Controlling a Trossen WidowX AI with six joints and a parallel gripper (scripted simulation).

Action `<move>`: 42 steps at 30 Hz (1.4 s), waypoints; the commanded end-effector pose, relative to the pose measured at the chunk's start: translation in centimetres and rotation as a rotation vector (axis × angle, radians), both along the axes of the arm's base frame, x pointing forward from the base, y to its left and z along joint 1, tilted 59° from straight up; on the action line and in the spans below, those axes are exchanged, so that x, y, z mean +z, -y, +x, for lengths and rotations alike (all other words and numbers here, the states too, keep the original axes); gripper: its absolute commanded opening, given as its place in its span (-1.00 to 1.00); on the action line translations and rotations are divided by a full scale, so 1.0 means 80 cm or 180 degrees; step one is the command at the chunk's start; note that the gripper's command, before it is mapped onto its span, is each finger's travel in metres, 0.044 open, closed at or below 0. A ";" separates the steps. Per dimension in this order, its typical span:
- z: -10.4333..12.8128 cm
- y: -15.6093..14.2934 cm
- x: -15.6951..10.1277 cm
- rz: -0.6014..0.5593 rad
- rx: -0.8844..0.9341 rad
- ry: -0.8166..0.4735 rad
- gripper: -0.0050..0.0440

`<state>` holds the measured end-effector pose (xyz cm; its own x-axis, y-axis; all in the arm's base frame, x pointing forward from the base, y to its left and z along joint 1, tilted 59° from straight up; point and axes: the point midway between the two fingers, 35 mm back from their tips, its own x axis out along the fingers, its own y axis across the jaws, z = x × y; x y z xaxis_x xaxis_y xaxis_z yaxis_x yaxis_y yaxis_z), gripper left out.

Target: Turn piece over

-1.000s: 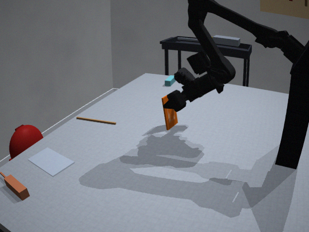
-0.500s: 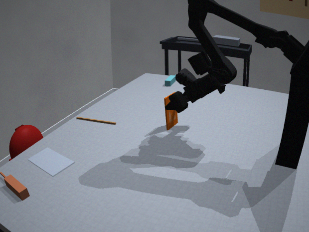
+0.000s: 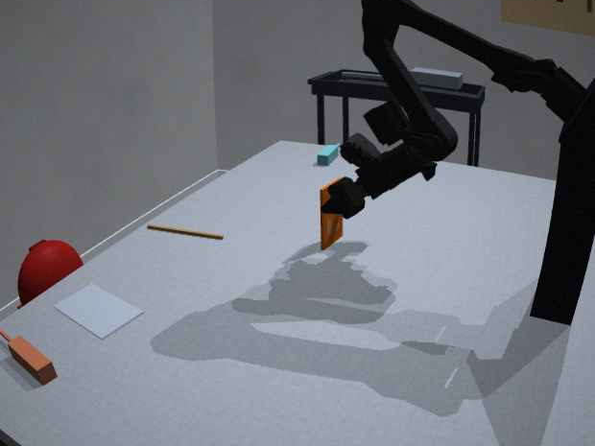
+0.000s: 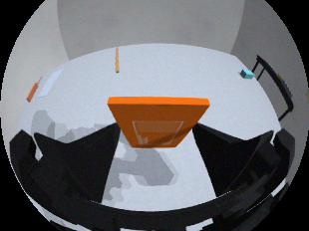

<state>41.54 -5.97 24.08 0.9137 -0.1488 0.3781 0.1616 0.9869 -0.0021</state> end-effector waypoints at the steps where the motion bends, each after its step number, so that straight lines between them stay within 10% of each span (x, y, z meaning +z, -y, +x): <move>1: 0.000 0.000 -0.007 0.0015 -0.0002 -0.0095 -0.80; 42: -0.009 -0.002 -0.029 0.0035 -0.0005 -0.0219 -0.80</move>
<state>40.72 -5.83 22.65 0.9300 -0.1516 0.3347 0.1619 0.9868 -0.0028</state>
